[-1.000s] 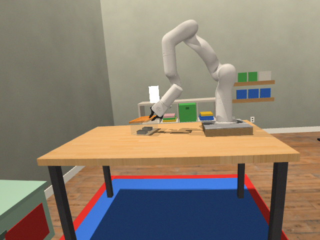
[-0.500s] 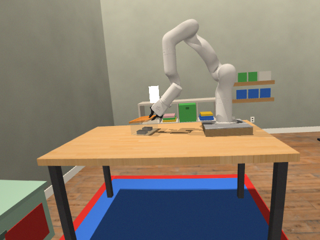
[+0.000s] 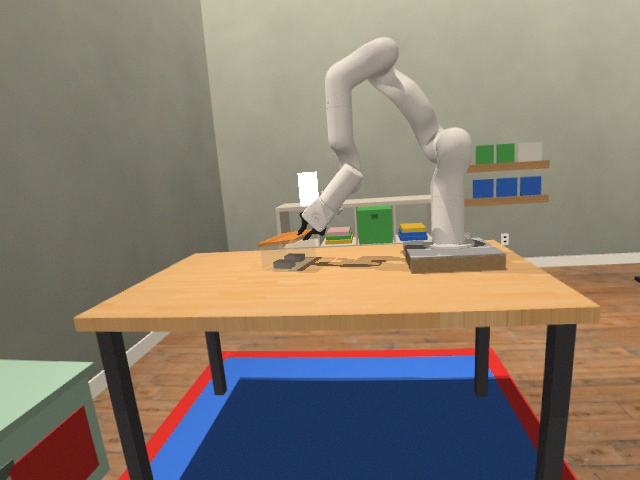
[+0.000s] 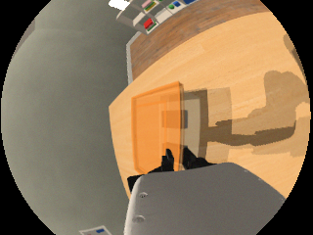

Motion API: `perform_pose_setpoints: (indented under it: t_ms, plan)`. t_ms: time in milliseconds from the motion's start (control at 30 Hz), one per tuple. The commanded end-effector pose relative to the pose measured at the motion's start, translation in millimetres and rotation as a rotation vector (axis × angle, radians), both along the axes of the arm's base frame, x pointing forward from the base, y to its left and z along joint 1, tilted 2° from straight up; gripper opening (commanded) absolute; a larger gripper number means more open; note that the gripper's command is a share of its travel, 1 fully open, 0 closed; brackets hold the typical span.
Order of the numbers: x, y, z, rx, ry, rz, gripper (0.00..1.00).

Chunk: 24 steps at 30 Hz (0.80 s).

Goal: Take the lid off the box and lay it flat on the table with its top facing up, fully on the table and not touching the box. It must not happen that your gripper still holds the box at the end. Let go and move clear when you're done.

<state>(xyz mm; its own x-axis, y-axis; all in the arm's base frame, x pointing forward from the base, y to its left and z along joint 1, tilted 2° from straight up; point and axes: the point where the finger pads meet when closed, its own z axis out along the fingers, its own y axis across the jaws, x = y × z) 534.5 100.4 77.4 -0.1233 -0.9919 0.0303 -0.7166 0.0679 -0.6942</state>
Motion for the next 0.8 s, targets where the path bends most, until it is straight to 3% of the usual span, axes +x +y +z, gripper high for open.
perform_pose_setpoints:
  t_ms: [0,767]
  plan:
    - [0.5,0.2,0.7,0.0,0.0,0.0,0.0]
    - [1.4,0.2,5.8,0.005,0.034,-0.001,0.0]
